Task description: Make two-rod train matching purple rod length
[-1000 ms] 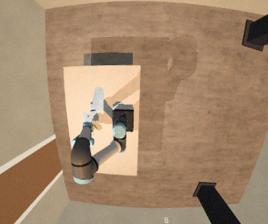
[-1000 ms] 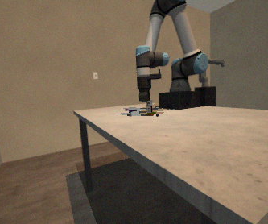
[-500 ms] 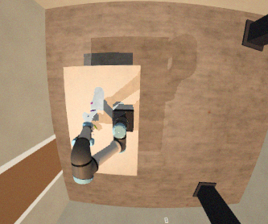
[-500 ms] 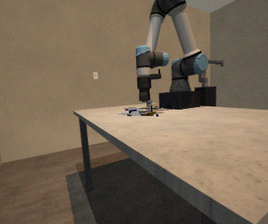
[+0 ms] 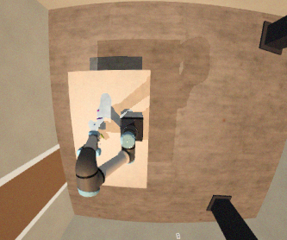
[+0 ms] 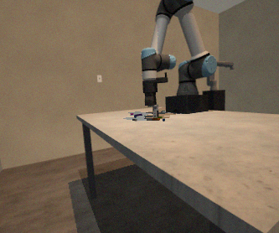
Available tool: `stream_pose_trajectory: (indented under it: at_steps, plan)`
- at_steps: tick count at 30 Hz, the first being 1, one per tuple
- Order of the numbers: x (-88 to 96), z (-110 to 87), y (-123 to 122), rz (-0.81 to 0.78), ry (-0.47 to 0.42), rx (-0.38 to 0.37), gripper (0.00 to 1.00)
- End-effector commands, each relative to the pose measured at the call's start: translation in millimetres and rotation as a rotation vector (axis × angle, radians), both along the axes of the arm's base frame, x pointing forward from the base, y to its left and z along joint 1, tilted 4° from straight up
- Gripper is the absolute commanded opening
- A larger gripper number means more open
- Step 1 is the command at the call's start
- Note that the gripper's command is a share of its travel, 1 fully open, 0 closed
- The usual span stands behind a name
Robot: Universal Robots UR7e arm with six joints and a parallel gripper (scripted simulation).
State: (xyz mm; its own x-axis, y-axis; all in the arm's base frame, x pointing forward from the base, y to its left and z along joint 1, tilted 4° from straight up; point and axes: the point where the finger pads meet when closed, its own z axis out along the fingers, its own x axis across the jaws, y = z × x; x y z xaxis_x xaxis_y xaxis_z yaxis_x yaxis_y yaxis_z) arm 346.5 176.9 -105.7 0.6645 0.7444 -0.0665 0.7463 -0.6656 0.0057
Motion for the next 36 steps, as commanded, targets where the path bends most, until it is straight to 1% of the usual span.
stream_pose_trajectory:
  at_steps: [1,15,36]
  plan:
    - [0.2,-3.6,0,0.0,-0.001,0.0,0.54]
    - [-0.2,-13.5,-1,0.0,-0.001,0.0,0.54]
    - [-0.2,-14.1,-1,0.0,-0.001,0.0,0.54]
